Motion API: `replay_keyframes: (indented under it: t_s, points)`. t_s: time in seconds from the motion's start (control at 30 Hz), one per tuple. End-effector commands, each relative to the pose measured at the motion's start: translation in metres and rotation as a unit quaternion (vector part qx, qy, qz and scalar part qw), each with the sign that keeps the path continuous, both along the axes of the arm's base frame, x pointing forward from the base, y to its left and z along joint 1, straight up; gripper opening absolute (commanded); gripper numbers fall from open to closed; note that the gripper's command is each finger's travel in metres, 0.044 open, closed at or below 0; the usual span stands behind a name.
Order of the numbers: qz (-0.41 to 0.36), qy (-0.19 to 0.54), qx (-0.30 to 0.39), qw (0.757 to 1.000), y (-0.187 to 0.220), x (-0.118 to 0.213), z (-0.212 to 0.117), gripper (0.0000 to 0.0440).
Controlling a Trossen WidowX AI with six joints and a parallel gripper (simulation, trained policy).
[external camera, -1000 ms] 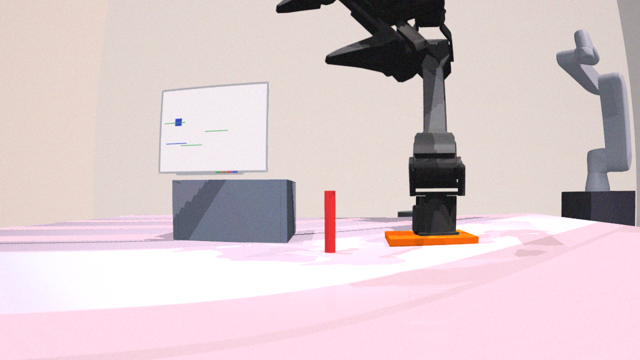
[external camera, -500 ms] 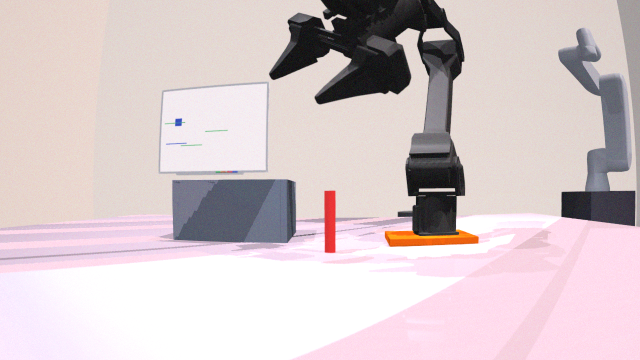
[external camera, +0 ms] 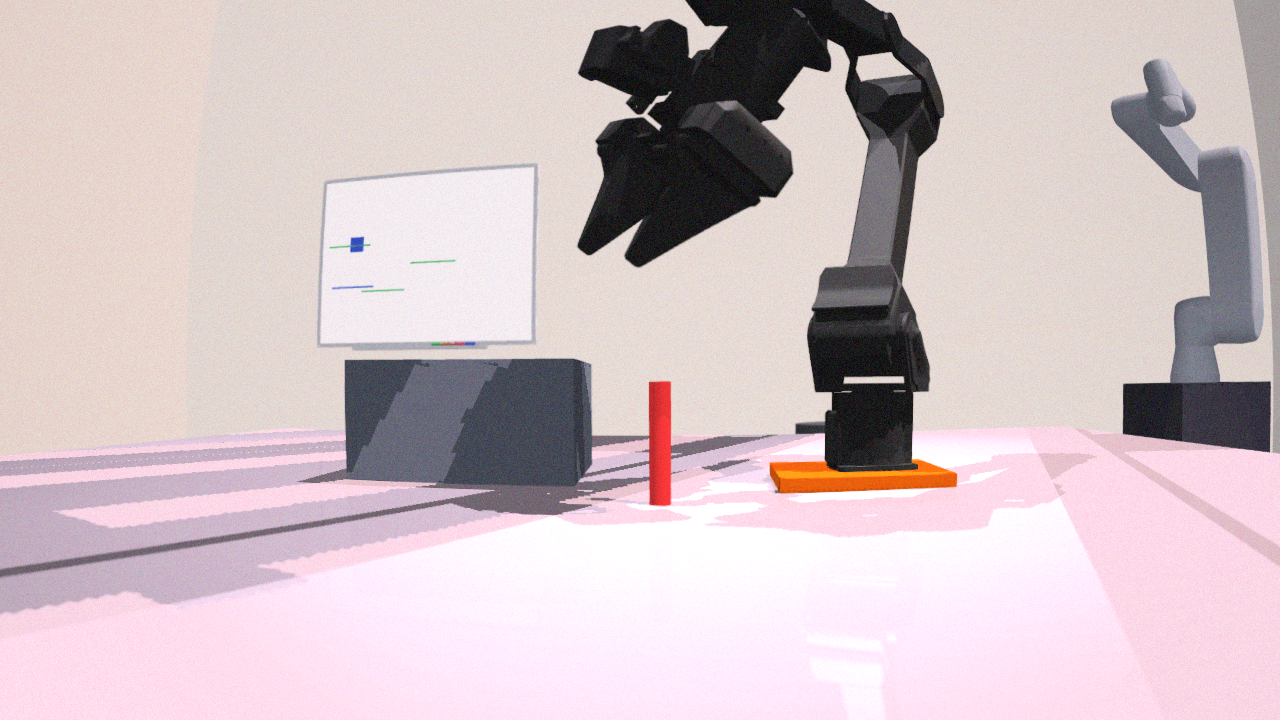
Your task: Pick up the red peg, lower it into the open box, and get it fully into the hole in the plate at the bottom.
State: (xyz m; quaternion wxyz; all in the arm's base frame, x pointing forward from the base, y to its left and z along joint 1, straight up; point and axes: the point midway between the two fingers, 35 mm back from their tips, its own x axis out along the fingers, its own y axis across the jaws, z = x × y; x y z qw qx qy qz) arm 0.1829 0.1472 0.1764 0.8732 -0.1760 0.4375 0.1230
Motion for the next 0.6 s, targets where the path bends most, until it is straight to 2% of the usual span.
replay_keyframes:
  t_s: [0.0, 0.27, 0.57]
  points:
    - [-0.047, 0.031, 0.007, 0.998, -0.008, -0.003, -0.011, 0.0440]
    - [-0.170, 0.092, 0.038, 0.980, -0.025, -0.010, -0.028, 0.0440]
    - [-0.308, 0.149, 0.070, 0.937, -0.036, -0.018, -0.048, 0.0440]
